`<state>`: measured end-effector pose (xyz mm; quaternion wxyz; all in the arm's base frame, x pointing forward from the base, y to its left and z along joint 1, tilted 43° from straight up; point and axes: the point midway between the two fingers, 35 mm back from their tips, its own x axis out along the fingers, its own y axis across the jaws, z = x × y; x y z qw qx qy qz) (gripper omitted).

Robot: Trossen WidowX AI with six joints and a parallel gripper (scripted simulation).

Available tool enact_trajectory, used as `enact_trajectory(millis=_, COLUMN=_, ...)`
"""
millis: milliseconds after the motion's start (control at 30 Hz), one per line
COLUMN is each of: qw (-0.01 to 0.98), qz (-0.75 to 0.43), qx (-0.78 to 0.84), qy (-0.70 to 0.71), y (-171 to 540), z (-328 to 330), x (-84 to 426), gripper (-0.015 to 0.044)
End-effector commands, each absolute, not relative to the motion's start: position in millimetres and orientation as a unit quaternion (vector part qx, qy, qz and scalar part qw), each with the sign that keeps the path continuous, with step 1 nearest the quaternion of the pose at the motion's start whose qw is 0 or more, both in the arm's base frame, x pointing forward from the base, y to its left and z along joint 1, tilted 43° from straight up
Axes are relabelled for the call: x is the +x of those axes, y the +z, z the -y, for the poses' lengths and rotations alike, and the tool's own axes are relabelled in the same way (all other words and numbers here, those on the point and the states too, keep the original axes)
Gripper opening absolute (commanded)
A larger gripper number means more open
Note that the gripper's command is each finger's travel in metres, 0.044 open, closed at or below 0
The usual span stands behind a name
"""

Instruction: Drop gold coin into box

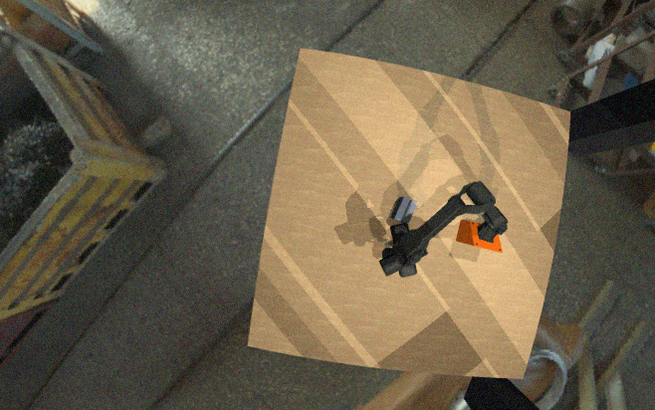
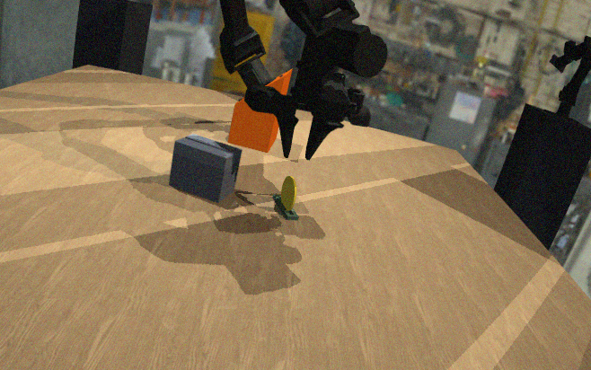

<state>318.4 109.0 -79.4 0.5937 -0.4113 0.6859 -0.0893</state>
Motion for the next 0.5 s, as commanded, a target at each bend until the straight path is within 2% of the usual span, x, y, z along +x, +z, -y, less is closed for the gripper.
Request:
enact_trajectory(millis=0, qw=0.593, qz=-0.683, qx=-0.418, qy=-0.086, y=-87, z=-105, x=318, gripper=0.0161)
enact_trajectory(millis=467, qw=0.593, qz=-0.683, qx=-0.418, qy=-0.086, y=-105, z=-89, x=319, gripper=0.0161)
